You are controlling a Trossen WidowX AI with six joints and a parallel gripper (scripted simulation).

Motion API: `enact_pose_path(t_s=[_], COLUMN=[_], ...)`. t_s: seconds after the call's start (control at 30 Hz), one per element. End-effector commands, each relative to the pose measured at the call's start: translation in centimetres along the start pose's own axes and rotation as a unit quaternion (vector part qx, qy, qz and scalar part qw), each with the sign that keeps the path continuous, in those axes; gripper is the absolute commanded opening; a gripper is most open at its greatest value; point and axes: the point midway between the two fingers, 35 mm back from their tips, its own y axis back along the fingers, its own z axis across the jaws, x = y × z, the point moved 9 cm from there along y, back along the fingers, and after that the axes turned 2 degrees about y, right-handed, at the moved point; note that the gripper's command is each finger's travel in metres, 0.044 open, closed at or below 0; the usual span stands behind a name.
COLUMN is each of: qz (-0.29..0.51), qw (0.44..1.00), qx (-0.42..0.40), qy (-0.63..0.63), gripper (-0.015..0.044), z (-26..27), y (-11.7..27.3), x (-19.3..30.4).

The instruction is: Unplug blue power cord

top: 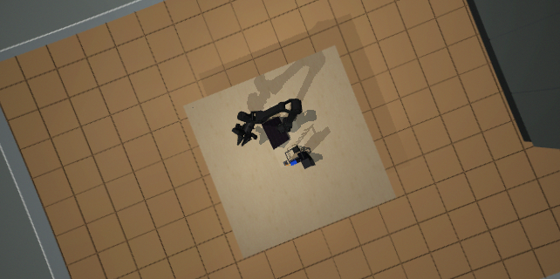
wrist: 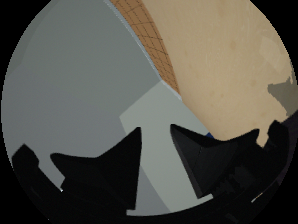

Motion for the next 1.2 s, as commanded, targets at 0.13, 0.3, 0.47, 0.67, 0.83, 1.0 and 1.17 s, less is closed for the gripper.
enact_pose_path(t_s=[0.13,0.3,0.47,0.67,0.83,1.0,1.17], qz=[0.020,0.042,0.065,0.092,0.114,0.128,0.128], qw=[0.976,0.924,0.843,0.727,0.607,0.514,0.513], qx=[0.179,0.312,0.435,0.553,0.639,0.690,0.690], qy=[0.123,0.218,0.309,0.397,0.459,0.494,0.494], gripper=[0.0160,0.0160,0.0160,0.0160,0.0160,0.0160,0.0160], z=[-0.6,-3.0,-6.8,-12.2,-17.4,-21.2,-21.3], y=[-6.5,-10.6,-13.3,-14.7,-14.4,-13.4,-13.4], x=[6.0,11.4,16.8,22.5,26.9,29.7,29.7])
